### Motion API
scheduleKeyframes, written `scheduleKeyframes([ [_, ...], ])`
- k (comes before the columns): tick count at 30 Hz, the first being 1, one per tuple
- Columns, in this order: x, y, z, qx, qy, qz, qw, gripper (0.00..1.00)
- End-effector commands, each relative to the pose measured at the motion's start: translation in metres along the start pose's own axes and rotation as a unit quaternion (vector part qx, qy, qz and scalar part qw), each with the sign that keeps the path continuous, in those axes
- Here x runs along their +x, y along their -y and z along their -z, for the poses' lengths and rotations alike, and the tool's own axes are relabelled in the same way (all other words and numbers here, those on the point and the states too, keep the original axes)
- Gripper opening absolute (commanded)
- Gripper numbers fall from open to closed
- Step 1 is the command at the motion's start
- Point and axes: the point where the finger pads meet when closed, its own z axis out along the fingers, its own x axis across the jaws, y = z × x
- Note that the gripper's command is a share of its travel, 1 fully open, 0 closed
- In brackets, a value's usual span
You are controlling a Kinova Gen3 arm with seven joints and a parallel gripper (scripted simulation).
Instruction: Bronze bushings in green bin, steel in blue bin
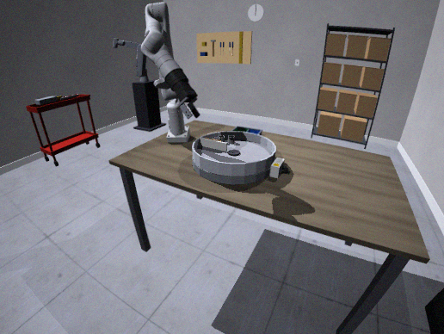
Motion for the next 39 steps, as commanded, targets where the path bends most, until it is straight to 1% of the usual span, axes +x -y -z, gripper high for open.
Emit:
scheduleKeyframes([
  [1,-0.0005,-0.0007,0.0005,-0.001,0.001,0.0,1.0,1.0],
  [39,-0.0005,-0.0007,0.0005,-0.001,0.001,0.0,1.0,1.0],
])
